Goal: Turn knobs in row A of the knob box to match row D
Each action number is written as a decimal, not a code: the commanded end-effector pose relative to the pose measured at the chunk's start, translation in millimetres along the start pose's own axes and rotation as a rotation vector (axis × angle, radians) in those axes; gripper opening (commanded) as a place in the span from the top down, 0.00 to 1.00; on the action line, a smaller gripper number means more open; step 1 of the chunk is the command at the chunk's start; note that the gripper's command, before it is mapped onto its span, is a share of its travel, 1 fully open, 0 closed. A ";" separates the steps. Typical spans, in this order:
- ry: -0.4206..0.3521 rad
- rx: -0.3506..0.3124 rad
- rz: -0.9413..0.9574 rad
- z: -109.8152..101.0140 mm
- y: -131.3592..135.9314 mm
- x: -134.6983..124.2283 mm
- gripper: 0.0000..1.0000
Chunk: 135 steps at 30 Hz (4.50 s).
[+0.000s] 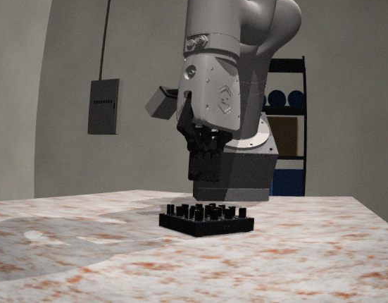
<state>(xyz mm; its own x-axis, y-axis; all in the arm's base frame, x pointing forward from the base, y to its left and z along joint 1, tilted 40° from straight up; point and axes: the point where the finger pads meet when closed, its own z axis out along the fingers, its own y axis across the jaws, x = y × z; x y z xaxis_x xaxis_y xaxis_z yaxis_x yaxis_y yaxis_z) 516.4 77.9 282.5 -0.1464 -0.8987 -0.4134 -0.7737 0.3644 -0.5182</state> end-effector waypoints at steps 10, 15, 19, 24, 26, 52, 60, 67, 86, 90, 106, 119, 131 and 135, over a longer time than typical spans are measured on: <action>-0.001 -0.047 0.337 -4.2 -5.7 2.3 0.81; 0.000 -0.047 0.358 -4.4 -6.0 2.5 0.81; 0.000 -0.047 0.358 -4.4 -6.0 2.5 0.81; 0.000 -0.047 0.358 -4.4 -6.0 2.5 0.81; 0.000 -0.047 0.358 -4.4 -6.0 2.5 0.81; 0.000 -0.047 0.358 -4.4 -6.0 2.5 0.81; 0.000 -0.048 0.358 -2.7 -6.0 2.4 0.81; 0.000 -0.049 0.358 0.4 -5.9 2.4 0.81; 0.000 -0.049 0.358 18.5 -5.6 2.1 0.81; 0.000 -0.049 0.358 23.6 -5.5 2.0 0.81; 0.000 -0.049 0.358 36.3 -5.3 1.8 0.81; 0.000 -0.049 0.358 37.9 -5.3 1.7 0.81; 0.000 -0.049 0.358 37.9 -5.3 1.7 0.81; 0.000 -0.049 0.358 37.9 -5.3 1.7 0.81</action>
<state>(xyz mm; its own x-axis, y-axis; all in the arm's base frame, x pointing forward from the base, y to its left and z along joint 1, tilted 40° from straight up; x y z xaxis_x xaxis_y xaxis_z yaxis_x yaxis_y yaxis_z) 543.3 83.7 255.7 -0.4141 -0.7161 -0.5619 -0.7022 0.6441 -0.3034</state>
